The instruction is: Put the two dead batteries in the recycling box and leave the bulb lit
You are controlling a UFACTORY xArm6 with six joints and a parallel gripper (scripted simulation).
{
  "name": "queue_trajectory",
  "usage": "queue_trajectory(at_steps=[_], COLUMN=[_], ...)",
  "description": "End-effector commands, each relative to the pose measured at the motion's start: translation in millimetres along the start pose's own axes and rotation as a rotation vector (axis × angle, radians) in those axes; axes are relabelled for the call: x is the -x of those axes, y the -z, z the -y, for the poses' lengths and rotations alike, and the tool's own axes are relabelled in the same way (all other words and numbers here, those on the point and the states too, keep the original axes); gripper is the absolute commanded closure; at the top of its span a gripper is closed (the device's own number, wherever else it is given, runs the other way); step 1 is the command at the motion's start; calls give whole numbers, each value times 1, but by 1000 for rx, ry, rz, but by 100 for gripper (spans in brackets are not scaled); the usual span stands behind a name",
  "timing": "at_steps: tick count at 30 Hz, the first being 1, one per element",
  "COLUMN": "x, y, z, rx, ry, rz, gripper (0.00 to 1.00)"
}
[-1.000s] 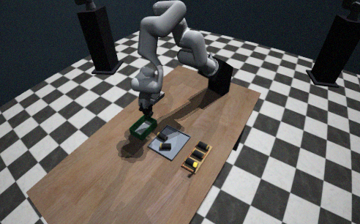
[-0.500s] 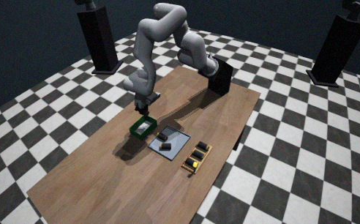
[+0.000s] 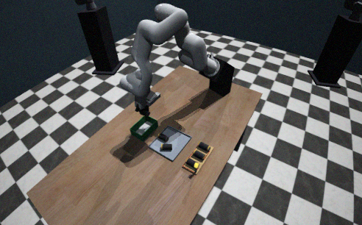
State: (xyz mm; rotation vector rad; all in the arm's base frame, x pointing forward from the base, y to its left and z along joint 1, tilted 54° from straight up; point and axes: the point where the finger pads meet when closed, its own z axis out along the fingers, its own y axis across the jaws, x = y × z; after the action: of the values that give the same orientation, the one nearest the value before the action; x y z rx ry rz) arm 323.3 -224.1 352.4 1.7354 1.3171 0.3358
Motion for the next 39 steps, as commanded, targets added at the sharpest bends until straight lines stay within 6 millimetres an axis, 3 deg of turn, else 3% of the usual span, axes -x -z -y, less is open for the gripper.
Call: queue_trajectory(at_steps=[1, 6, 12, 15, 39], x=[1, 1, -7, -9, -10], y=[1, -1, -44, -56, -56], z=[-1, -1, -1, -1, -2], rx=[3, 3, 3, 3, 3], ry=[7, 7, 7, 7, 7], rz=[-167, -167, -167, -167, -167], gripper=[72, 72, 72, 72, 72])
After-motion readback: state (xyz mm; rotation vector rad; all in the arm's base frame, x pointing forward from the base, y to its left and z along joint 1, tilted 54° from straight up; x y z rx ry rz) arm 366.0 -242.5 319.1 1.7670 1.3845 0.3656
